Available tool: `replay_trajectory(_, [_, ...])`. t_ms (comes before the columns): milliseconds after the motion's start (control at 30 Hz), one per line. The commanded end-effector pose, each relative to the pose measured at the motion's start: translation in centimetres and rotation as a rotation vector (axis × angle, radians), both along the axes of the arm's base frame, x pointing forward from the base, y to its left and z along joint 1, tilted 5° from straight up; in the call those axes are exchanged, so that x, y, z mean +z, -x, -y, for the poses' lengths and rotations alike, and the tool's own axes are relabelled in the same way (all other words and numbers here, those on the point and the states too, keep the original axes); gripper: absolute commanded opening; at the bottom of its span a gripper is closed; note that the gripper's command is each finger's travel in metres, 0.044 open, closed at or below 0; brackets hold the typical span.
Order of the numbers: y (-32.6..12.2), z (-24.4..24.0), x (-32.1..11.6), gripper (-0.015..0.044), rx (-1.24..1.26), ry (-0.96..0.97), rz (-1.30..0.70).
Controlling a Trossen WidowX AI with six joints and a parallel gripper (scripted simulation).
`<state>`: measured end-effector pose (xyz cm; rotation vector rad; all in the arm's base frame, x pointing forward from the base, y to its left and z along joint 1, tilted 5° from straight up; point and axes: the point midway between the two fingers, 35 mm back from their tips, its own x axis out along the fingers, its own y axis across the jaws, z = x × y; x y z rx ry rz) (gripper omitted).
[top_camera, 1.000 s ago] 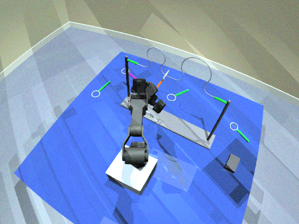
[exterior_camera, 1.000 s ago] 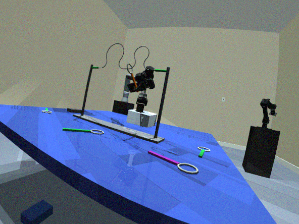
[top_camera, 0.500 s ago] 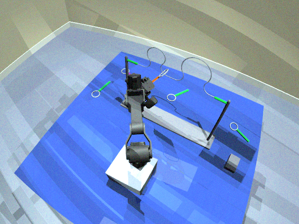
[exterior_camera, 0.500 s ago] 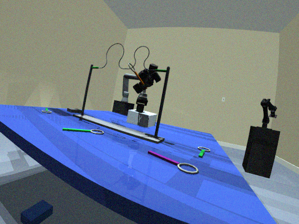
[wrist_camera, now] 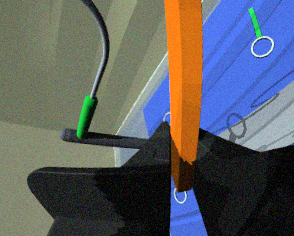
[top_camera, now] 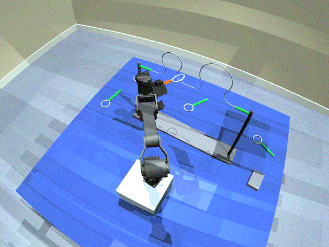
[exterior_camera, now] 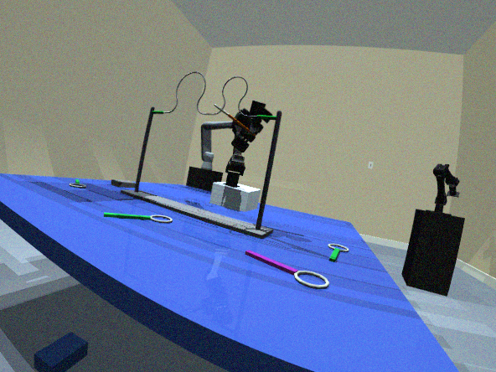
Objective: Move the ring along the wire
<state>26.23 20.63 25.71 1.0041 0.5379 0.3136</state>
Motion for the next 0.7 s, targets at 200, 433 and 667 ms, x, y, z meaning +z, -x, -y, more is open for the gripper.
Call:
replay_trajectory(200, [0.4, -1.3, 3.5, -0.0150, 0.022, -0.236, -0.019])
replay_trajectory(433, [0.6, -1.6, 5.5, -0.0150, 0.032, -0.370, -0.031])
replay_trajectory(667, [0.7, -1.7, 7.2, -0.0150, 0.040, -0.478, -0.040])
